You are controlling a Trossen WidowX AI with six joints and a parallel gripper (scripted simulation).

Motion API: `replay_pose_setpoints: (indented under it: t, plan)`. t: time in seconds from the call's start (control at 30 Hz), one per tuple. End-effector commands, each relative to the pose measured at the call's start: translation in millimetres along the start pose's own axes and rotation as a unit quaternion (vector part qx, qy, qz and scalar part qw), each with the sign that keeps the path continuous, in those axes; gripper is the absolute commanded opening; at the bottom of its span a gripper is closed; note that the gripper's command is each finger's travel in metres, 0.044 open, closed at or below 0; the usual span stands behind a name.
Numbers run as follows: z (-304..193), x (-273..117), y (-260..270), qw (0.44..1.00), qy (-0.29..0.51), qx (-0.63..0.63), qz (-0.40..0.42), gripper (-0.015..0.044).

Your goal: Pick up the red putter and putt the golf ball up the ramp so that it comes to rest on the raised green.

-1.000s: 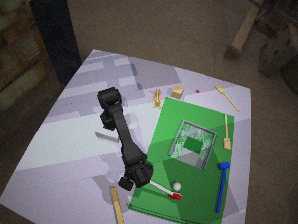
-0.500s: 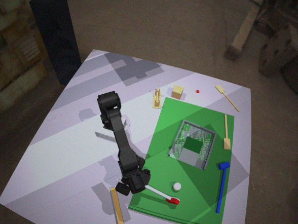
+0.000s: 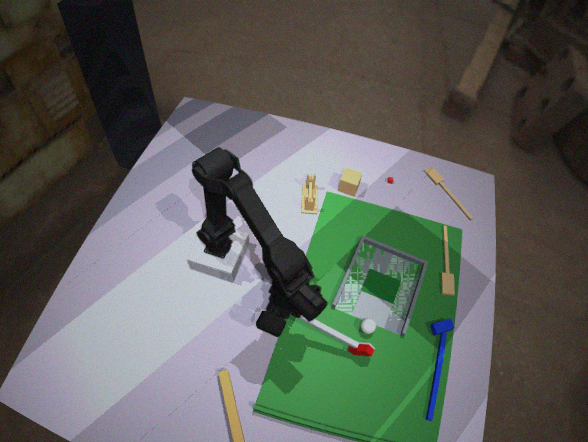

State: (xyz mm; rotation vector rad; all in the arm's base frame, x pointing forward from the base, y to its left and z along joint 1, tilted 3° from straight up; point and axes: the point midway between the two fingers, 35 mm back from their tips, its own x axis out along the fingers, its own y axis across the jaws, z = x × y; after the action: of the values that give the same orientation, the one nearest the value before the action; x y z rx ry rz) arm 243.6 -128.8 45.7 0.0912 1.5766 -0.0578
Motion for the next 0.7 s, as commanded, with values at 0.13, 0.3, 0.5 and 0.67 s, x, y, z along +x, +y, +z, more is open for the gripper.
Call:
replay_pose_setpoints:
  t: [0.13,0.3,0.5,0.67]
  plan:
    - [0.2,-22.6,0.9,1.0,-0.004,0.009,-0.002,0.0]
    - [-0.6,-51.5,1.2,1.0,-0.004,0.009,-0.002,0.0]
    - [-2.5,-51.9,2.1,1.0,0.0,0.007,0.0,0.0]
    - [-2.5,-51.9,2.1,1.0,0.0,0.007,0.0,0.0]
